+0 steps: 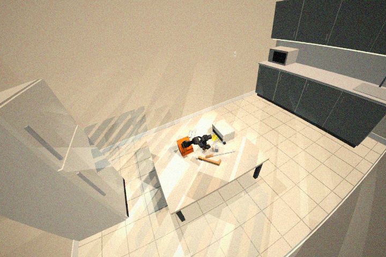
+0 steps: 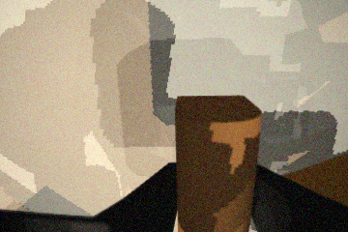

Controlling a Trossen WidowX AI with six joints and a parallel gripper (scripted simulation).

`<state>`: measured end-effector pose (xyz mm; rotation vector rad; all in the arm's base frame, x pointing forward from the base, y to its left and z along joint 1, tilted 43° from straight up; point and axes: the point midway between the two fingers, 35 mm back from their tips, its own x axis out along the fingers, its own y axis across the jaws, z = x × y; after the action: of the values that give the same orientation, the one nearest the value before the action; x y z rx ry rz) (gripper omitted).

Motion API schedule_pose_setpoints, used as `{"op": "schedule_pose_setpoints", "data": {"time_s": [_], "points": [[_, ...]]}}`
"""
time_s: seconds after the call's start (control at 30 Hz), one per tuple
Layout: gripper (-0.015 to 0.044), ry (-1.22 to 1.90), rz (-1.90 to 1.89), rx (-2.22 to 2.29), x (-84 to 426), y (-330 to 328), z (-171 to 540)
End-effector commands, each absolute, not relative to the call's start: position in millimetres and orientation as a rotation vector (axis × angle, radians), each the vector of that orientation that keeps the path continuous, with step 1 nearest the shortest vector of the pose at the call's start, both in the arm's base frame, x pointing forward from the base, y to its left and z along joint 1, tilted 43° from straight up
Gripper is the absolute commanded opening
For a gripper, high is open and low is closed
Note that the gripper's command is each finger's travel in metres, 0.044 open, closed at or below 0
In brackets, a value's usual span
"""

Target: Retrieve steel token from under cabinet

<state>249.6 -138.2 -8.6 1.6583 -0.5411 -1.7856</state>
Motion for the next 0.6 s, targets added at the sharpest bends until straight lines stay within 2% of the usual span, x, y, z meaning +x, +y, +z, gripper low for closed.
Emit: {"op": "schedule_pose_setpoints", "data": {"time_s": [0.0, 0.57], "points": [[0.0000, -0.537, -1.791, 1.652, 242.7, -139.5, -8.7], [0.0000, -0.537, -1.791, 1.651, 222.5, -143.1, -5.3]]}}
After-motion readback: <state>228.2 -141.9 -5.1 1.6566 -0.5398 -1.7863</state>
